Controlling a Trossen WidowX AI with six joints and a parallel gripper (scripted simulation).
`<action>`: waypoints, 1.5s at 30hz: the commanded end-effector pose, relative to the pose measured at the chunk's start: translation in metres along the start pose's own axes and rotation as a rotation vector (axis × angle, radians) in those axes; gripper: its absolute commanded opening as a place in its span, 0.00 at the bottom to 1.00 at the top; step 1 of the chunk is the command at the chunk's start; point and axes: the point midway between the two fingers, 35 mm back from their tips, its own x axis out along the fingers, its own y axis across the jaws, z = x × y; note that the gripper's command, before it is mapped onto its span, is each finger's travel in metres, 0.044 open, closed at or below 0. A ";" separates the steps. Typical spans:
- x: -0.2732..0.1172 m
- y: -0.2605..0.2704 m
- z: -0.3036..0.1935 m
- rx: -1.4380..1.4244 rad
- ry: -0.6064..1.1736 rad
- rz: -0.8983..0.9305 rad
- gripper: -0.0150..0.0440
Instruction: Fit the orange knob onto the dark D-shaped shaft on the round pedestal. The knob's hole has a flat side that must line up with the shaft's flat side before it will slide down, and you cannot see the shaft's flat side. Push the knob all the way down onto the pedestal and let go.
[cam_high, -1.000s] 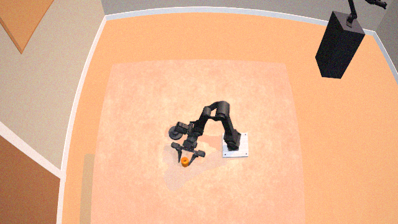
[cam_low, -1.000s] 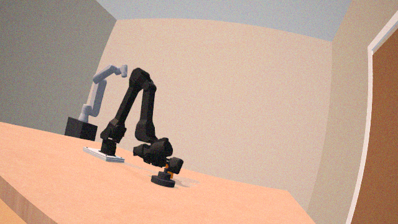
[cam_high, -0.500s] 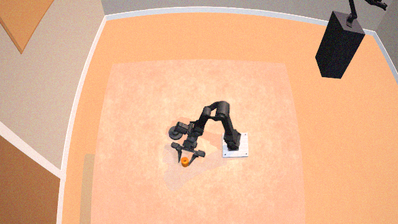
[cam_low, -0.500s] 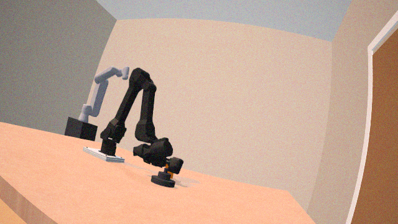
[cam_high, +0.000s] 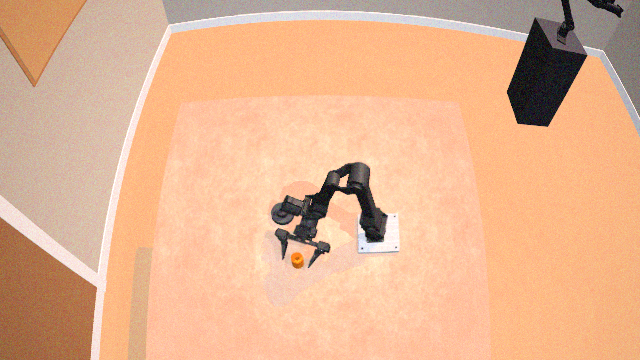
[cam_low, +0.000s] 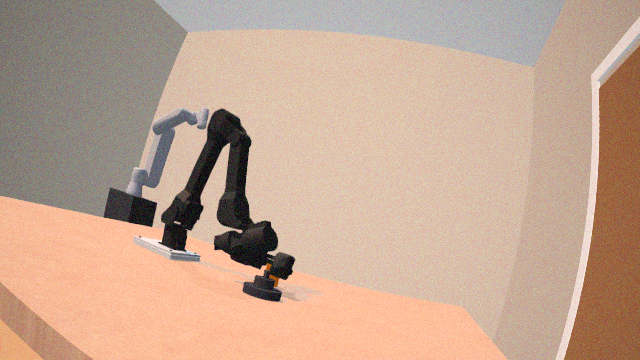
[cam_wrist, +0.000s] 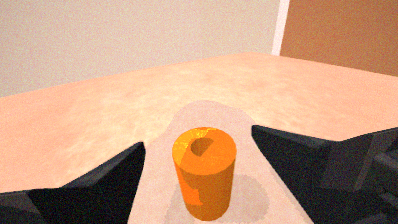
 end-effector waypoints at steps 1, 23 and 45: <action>-0.004 -0.003 0.015 0.016 -0.003 -0.002 1.00; 0.008 -0.007 0.079 0.114 0.959 0.043 1.00; -0.011 -0.001 0.107 0.381 1.304 -0.297 1.00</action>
